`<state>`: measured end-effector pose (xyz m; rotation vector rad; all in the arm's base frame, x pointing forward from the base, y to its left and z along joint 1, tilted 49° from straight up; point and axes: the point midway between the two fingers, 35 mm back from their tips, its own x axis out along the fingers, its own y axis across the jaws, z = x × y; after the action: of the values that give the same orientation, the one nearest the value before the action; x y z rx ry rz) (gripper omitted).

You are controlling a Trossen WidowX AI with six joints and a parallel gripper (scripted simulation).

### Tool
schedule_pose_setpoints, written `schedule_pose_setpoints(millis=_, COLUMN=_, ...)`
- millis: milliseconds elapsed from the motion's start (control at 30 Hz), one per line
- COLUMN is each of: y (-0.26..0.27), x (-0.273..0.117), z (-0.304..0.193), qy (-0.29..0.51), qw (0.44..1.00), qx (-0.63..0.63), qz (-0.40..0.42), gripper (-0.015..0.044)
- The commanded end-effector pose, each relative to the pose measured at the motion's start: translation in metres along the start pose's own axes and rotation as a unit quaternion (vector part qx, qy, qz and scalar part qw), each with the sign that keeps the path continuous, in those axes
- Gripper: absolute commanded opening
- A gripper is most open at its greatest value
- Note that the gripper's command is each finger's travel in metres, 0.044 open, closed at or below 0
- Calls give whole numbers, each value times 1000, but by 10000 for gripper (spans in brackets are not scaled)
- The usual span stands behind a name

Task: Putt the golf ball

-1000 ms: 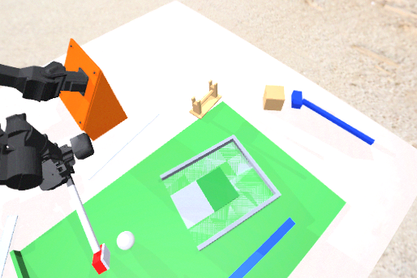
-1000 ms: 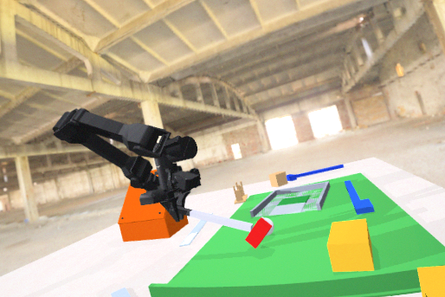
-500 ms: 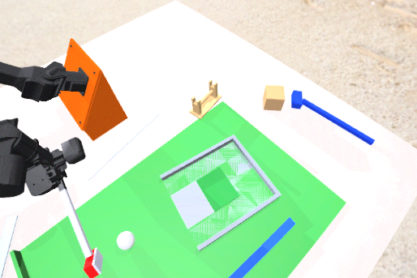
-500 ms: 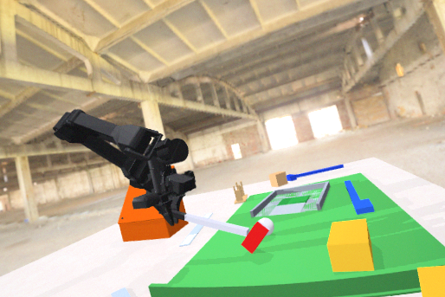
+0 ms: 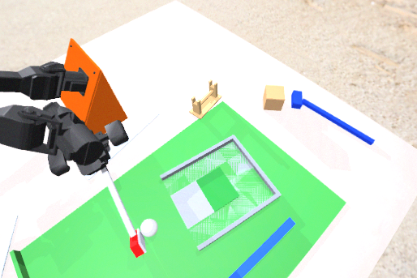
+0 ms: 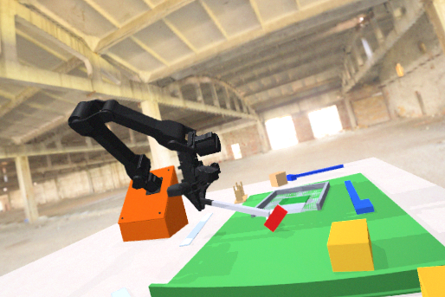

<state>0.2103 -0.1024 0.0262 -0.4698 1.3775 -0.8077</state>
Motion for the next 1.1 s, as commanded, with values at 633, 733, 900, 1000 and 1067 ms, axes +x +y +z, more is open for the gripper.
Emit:
schedule_pose_setpoints(millis=633, y=28, x=-60, z=-9, qy=-4, qw=1000, qx=0, qz=-10, gripper=0)
schedule_pose_setpoints(millis=733, y=28, x=-51, z=-11, qy=-1, qw=1000, qx=-6, qz=-12, gripper=0)
schedule_pose_setpoints(millis=900, y=28, x=-51, z=-11, qy=-1, qw=1000, qx=-6, qz=-12, gripper=0)
schedule_pose_setpoints(millis=1000, y=28, x=-51, z=-11, qy=-1, qw=1000, qx=-6, qz=-12, gripper=0)
schedule_pose_setpoints(millis=1067, y=28, x=-51, z=-11, qy=-1, qw=1000, qx=-6, qz=-12, gripper=0)
